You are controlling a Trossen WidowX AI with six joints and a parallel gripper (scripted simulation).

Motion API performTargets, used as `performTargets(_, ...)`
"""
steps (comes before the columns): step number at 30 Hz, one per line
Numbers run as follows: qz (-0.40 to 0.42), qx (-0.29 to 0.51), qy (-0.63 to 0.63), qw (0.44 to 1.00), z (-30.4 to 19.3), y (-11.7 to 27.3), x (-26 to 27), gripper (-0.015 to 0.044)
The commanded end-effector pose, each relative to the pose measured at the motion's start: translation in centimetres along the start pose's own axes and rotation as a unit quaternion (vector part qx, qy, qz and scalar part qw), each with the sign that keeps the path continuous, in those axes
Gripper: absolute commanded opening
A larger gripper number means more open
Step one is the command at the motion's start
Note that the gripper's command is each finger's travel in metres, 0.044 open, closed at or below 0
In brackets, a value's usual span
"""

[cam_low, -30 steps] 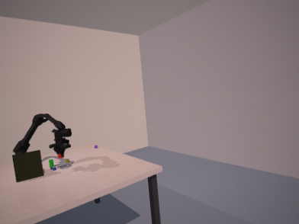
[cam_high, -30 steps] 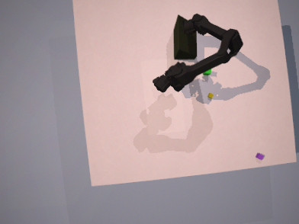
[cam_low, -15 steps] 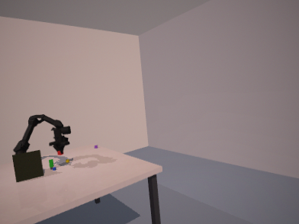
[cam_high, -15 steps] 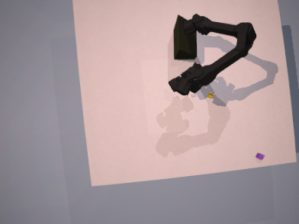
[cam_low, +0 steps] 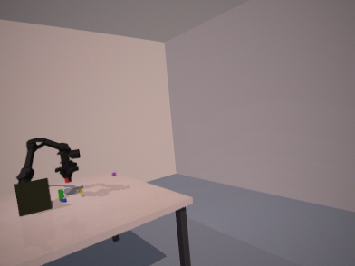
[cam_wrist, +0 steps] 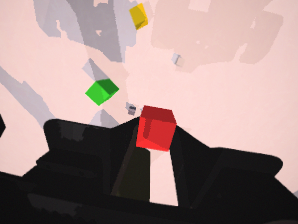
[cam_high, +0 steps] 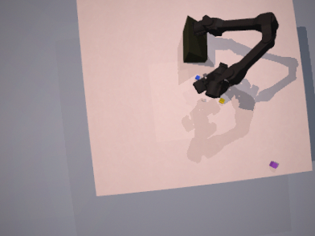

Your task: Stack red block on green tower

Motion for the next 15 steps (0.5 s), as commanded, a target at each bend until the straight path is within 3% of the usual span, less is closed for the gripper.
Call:
performTargets(1,0.005,-0.002,-0.005,1.000,0.1,-0.1,2.1,0.0000)
performTargets(15,0.019,-0.006,-0.003,1.000,0.0,-0.4,8.3,0.0000)
Point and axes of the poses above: the point midway between the two fingers, 35 mm back from their tips, its own y axis back along the fingers, its own x axis across the jaws, z = x × y, the point moved 9 cm from there along y, back along the fingers
